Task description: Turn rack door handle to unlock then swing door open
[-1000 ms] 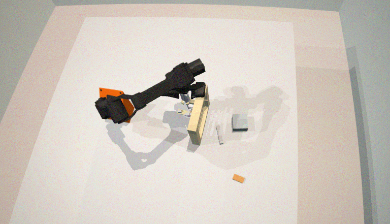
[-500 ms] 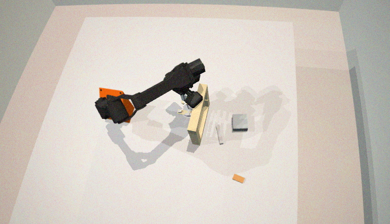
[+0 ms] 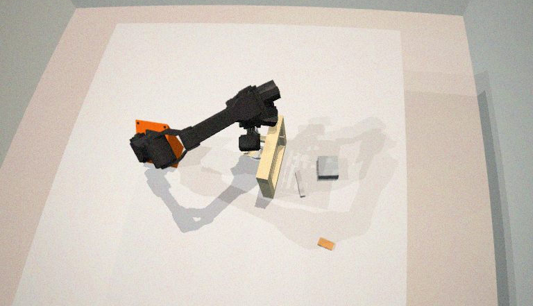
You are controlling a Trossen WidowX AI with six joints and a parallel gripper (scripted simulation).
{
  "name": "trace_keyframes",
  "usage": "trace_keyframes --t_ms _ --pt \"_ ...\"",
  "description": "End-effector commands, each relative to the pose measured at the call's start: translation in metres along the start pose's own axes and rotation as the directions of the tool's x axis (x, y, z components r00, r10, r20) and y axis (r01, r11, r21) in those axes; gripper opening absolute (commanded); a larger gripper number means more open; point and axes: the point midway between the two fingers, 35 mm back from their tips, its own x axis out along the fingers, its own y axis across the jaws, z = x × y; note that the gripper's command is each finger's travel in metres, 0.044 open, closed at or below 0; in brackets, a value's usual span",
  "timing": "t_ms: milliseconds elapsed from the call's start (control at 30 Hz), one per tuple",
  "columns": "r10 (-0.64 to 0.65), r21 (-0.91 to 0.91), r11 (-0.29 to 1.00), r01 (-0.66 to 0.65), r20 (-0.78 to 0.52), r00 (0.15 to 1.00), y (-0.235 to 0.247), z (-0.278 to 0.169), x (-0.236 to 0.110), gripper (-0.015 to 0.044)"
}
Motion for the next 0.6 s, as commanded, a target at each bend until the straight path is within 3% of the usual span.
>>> trace_keyframes --t_ms 0,267,567 --pt "-0.001 0.191 0.982 0.0 0.001 1.0 -0.0002 0.0 0.0002 0.028" --pt "-0.001 0.555 0.832 0.0 0.0 1.0 -0.0002 0.0 0.0002 0.028" --pt "-0.001 0.859 0.512 0.0 0.0 1.0 -0.0003 0.0 0.0002 0.028"
